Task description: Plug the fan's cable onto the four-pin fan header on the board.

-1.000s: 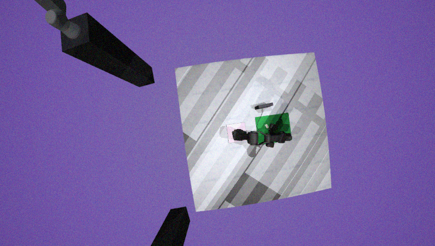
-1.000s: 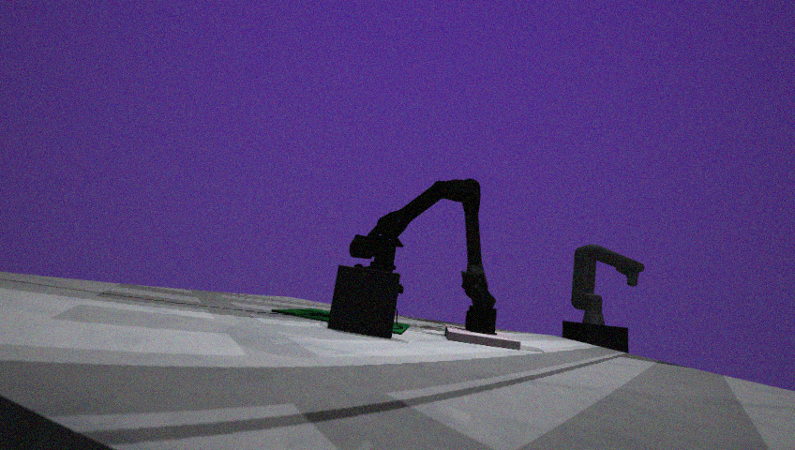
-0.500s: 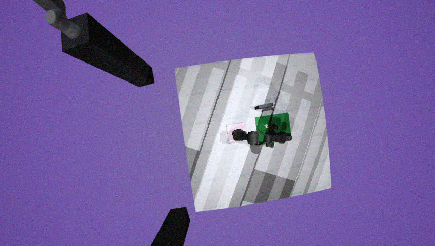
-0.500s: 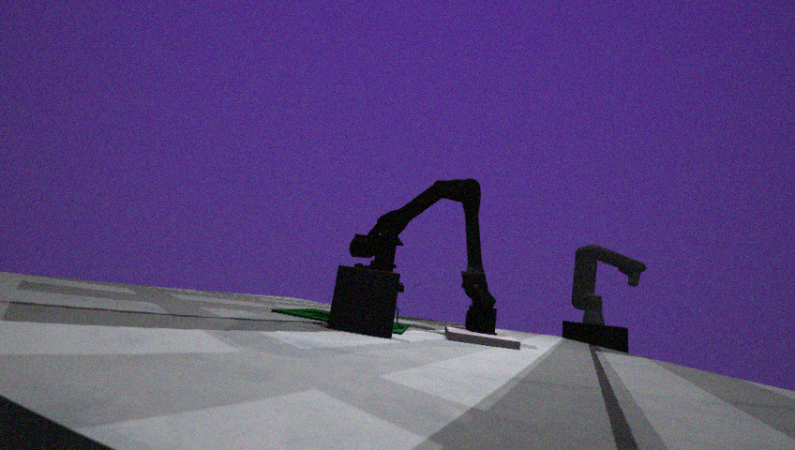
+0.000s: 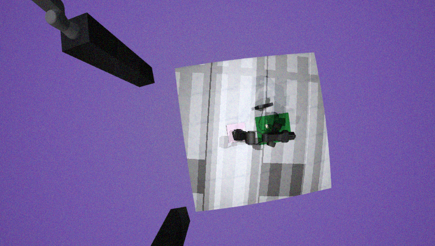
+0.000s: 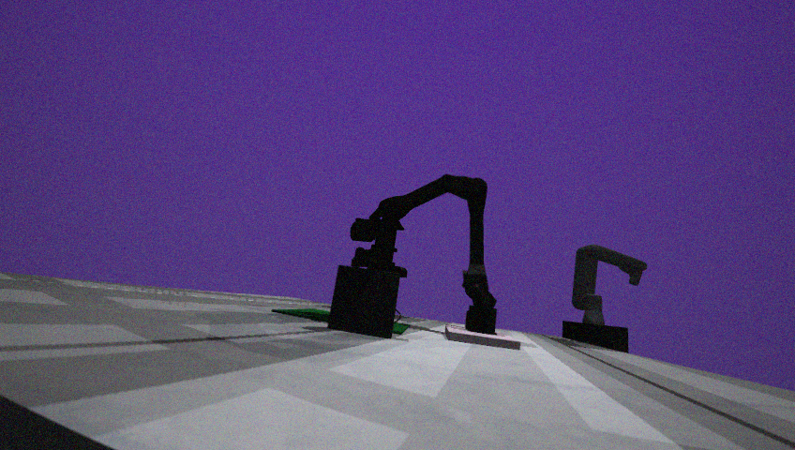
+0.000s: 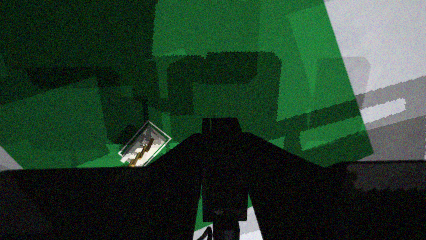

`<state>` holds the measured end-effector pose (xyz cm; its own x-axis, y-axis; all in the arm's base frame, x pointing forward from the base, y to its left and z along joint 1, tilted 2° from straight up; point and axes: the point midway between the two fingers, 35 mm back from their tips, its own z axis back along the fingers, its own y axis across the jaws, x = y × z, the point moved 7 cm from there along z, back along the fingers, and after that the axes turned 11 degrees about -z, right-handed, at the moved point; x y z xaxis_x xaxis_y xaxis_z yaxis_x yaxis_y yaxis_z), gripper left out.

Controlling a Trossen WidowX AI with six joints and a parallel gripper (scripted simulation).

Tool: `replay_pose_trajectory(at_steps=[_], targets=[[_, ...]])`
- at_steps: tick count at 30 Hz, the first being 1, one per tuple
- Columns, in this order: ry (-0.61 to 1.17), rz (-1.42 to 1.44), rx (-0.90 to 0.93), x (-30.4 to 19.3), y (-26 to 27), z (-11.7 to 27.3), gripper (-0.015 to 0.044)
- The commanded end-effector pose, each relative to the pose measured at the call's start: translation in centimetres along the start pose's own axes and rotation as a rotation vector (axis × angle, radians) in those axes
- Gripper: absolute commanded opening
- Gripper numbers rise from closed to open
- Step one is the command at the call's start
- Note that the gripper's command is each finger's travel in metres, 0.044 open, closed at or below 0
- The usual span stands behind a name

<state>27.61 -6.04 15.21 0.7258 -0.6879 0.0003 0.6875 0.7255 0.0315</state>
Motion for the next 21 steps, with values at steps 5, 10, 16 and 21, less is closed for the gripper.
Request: replay_pose_trajectory(at_steps=[5,10,16,21], targets=[[0.001,-0.263,-0.001,-1.4,1.8,0.0,0.0],[0.002,-0.435,-0.001,-2.3,2.9,0.0,0.0],[0.004,-0.642,0.0,-3.5,4.1,0.0,0.0],[0.005,-0.761,0.0,-4.2,4.8,0.0,0.0]])
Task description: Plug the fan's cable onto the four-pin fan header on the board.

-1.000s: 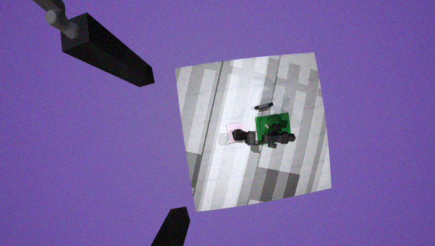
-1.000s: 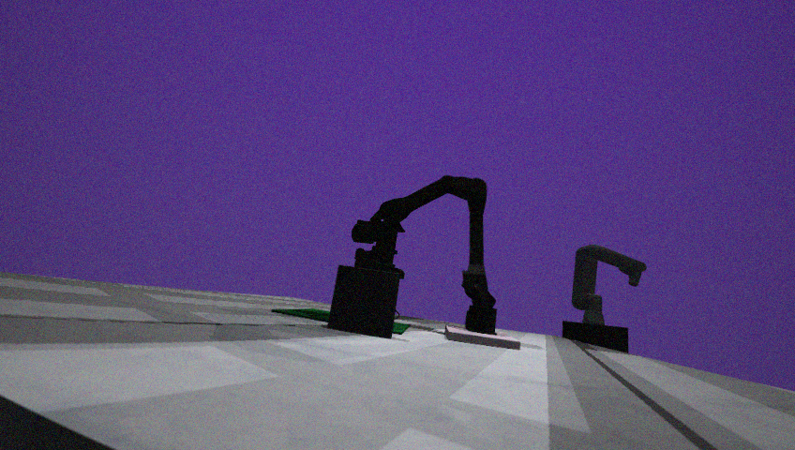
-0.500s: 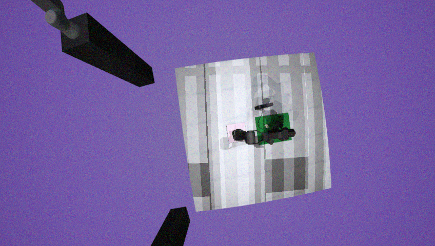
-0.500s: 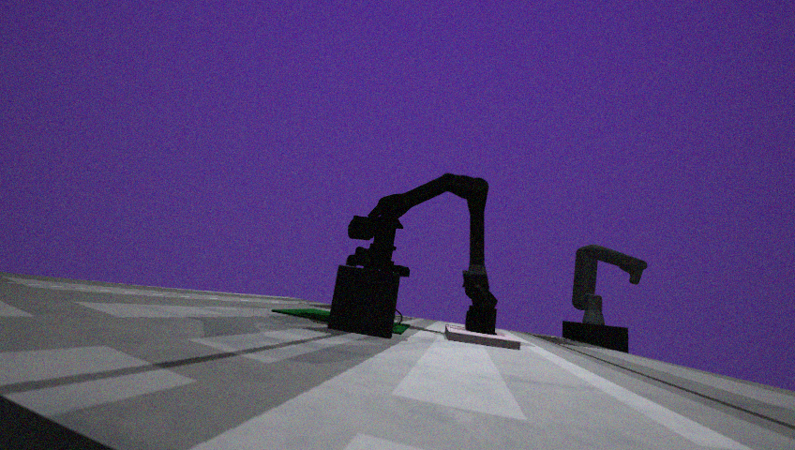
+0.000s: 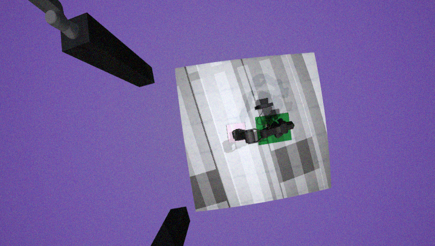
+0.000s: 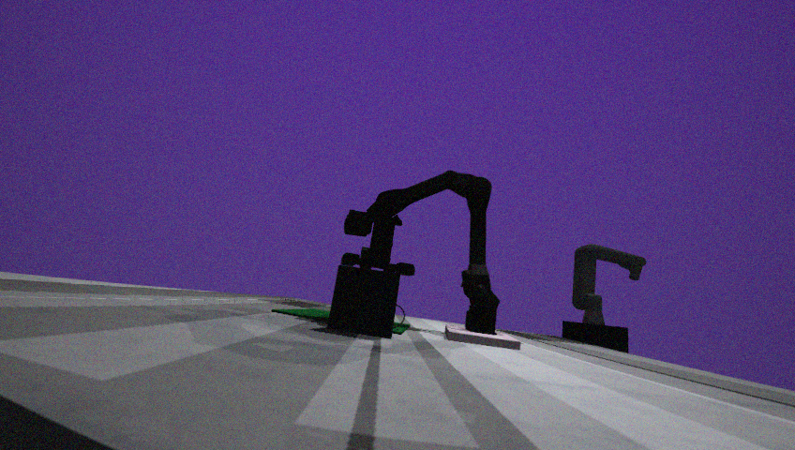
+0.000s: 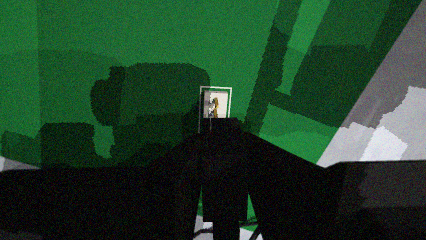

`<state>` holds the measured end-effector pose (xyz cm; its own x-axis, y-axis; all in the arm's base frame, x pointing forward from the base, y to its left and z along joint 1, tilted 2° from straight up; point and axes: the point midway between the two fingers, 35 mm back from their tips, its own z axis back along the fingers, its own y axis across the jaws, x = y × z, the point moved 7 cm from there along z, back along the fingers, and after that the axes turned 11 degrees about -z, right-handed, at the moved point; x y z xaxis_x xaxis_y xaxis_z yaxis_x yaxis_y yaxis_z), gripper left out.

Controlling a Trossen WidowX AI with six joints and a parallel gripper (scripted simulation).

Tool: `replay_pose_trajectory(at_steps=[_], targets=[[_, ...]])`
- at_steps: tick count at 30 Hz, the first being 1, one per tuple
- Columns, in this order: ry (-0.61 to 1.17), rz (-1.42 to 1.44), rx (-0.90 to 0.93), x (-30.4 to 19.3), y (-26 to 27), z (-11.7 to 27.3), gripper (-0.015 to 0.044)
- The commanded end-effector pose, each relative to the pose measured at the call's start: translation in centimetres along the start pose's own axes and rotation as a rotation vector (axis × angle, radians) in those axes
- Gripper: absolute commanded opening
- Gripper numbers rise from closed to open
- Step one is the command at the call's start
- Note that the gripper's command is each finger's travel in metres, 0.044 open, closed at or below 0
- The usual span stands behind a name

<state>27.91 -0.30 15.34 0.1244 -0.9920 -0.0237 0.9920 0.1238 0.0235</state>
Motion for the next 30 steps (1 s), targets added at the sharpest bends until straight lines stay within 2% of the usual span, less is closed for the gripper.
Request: replay_pose_trajectory(at_steps=[1,30], targets=[[0.0,-0.074,0.0,-0.6,0.01,-0.12,0.0],[0.0,-0.072,0.0,0.19,0.06,0.12,0.0]])
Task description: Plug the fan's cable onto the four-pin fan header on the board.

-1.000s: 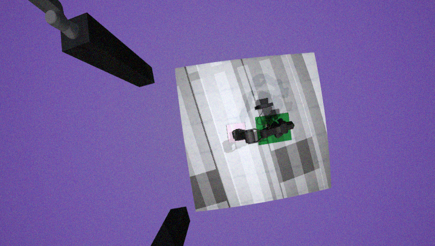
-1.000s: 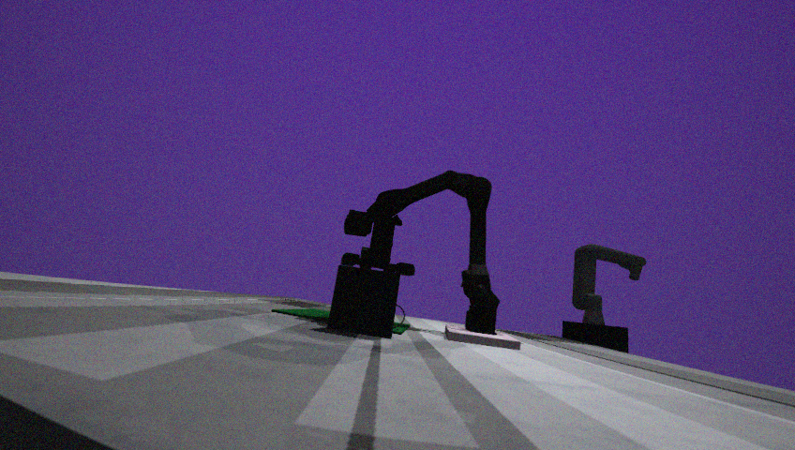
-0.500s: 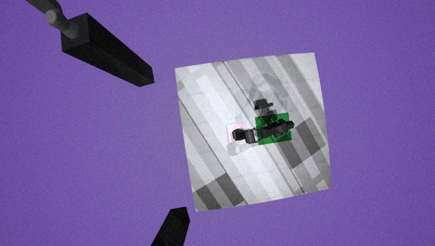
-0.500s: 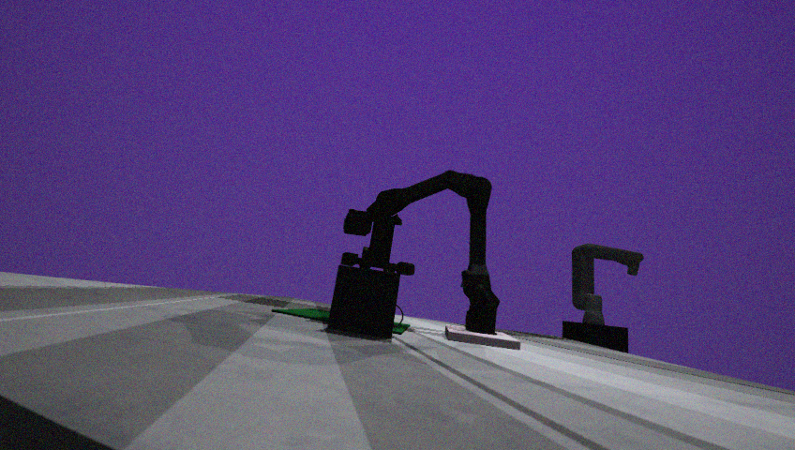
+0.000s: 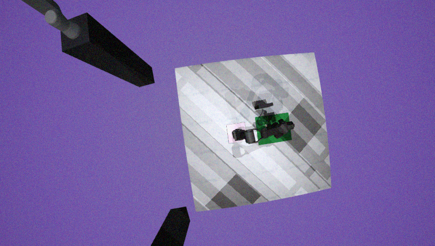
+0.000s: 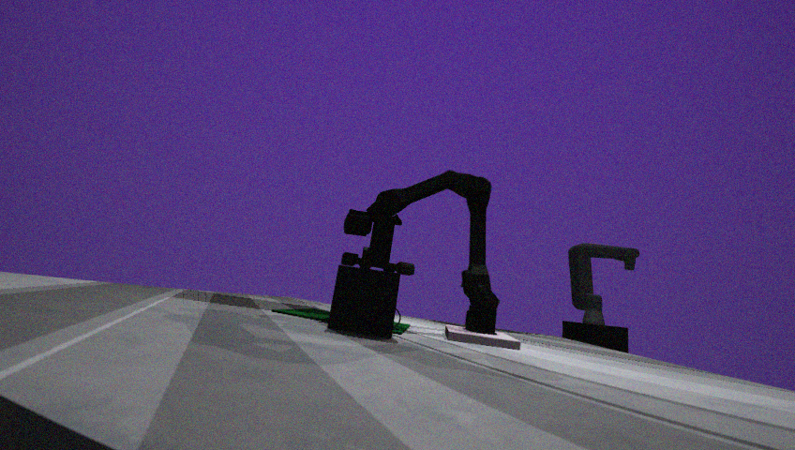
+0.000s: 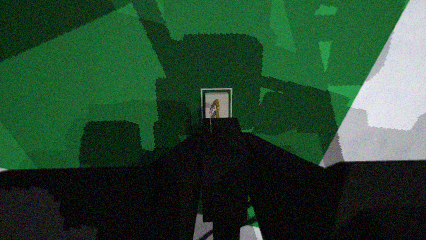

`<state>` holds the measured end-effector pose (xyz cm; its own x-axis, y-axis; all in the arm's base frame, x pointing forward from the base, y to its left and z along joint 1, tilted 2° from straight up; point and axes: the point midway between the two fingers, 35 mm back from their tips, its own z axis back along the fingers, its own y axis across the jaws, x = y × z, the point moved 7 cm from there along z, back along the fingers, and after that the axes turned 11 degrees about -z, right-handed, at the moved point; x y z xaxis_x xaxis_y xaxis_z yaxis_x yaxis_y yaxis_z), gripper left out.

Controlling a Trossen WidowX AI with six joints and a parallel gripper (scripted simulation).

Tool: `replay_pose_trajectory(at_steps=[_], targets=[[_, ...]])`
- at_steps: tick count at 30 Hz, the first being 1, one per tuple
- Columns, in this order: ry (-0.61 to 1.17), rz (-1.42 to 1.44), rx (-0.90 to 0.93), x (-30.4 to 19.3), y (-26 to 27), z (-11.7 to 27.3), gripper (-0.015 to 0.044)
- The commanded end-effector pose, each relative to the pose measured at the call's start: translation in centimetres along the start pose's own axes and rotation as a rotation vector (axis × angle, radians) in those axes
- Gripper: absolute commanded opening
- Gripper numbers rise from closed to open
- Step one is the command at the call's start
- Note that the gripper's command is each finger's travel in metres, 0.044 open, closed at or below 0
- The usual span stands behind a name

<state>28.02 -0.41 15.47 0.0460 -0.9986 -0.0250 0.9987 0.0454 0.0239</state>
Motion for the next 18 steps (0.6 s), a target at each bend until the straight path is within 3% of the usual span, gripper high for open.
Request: replay_pose_trajectory(at_steps=[1,6,18], targets=[[0.0,0.007,-0.003,0.1,0.0,0.0,0.0],[0.0,0.01,-0.003,0.1,-0.1,-2.2,0.0],[0.0,0.01,-0.003,0.1,0.0,-2.2,0.0]])
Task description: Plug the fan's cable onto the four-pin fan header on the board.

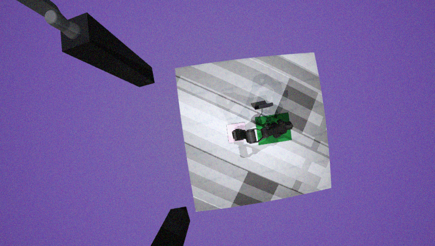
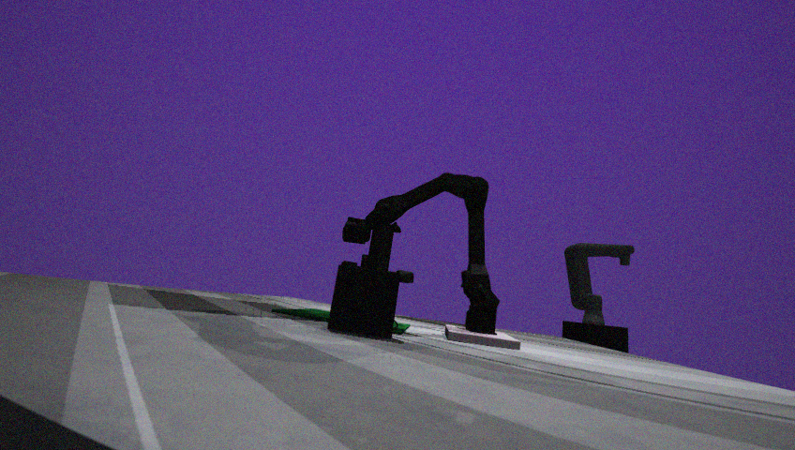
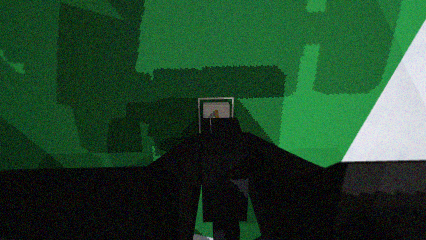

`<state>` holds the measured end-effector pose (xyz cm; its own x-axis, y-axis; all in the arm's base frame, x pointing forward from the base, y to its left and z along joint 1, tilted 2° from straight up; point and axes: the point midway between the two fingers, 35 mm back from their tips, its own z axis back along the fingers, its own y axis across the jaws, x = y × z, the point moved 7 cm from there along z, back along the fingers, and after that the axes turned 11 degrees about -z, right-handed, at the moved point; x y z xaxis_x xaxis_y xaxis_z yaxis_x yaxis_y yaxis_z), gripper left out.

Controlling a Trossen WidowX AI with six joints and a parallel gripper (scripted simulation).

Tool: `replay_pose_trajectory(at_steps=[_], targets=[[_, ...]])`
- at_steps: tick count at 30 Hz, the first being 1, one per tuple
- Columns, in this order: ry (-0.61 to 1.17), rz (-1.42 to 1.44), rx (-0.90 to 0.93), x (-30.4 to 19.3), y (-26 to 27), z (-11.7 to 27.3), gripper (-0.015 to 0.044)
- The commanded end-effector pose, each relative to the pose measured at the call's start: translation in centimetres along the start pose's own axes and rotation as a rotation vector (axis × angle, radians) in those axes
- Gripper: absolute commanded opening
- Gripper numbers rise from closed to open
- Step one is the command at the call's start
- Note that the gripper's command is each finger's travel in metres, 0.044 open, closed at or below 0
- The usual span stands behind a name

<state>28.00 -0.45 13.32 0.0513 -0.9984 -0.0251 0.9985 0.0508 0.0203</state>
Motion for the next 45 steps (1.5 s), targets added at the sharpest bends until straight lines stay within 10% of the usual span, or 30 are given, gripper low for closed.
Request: replay_pose_trajectory(at_steps=[1,45], targets=[[0.0,0.005,0.001,-0.02,0.05,-0.07,0.0],[0.0,-0.003,0.001,-0.04,0.08,-0.78,0.0]])
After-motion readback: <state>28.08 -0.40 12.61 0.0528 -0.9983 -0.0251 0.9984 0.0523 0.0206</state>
